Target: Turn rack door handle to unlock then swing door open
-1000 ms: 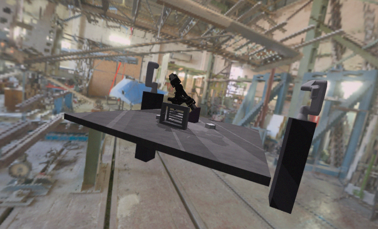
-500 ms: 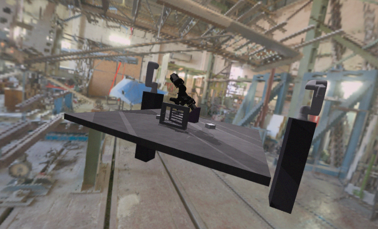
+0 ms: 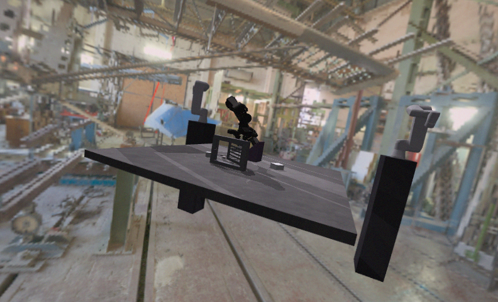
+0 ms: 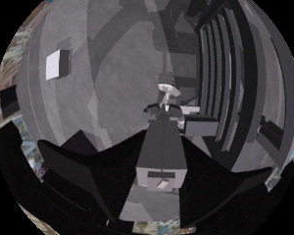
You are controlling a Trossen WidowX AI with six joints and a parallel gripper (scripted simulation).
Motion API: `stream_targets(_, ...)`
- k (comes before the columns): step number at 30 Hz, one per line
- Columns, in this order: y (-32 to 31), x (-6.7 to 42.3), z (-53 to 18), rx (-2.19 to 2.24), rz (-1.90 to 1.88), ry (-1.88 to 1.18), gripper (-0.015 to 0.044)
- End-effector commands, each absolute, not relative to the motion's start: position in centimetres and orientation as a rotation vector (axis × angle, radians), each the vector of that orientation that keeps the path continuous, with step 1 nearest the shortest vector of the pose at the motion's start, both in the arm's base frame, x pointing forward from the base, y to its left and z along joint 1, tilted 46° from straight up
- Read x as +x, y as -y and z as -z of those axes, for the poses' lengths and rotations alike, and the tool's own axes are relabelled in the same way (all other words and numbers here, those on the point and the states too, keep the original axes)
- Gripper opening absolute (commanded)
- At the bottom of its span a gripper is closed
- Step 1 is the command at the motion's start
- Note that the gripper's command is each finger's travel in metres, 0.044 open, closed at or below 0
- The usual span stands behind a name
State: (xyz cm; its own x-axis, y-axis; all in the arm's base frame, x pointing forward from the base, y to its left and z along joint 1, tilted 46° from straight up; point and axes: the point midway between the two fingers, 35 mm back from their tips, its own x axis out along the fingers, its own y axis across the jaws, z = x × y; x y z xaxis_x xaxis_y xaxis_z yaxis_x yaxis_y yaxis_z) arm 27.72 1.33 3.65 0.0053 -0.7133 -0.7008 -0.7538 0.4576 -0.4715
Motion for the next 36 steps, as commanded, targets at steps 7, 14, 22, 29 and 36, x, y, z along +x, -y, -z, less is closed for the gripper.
stream_targets(7, -2.5, 26.7, -2.4, -1.142, 0.094, -1.679, 0.0022)
stream_targets(14, -3.5, 26.0, -1.3, -1.067, 0.175, -1.656, 0.0022)
stream_targets(22, -4.7, 25.4, -0.2, -0.981, 0.265, -1.626, 0.0022)
stream_targets(29, -5.8, 25.0, 0.9, -0.904, 0.342, -1.598, 0.0022)
stream_targets(36, -6.9, 24.7, 2.1, -0.822, 0.422, -1.565, 0.0022)
